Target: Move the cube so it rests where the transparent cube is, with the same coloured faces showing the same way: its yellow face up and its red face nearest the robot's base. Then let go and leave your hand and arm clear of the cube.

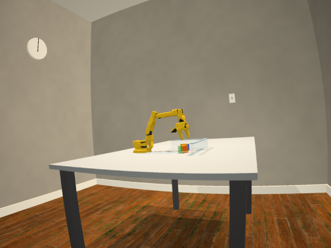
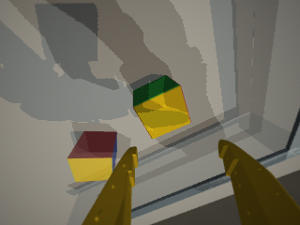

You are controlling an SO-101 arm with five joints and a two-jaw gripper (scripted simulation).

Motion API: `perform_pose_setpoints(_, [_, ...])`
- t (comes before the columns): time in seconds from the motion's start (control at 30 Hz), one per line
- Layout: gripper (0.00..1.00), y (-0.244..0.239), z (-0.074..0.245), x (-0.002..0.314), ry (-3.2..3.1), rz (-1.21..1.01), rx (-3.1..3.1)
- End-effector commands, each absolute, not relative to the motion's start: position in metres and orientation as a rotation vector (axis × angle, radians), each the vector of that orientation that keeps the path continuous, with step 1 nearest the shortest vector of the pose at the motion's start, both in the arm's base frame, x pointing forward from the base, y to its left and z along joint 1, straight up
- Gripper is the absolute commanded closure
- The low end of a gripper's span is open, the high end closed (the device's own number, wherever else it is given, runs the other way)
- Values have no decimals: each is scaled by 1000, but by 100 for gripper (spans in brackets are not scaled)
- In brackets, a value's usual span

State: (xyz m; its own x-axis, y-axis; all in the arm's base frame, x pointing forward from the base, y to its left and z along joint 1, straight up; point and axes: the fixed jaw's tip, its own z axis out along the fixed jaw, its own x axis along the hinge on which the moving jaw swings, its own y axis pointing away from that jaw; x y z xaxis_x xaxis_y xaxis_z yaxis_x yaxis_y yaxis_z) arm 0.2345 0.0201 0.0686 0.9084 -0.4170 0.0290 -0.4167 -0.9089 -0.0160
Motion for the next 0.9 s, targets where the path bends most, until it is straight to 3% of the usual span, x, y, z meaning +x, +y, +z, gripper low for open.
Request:
perform_pose_setpoints(0.0, [65,20,95,245,611,-249,-3019])
perform_pose_setpoints(0.87, [65,19,95,246,328,-257,-3078])
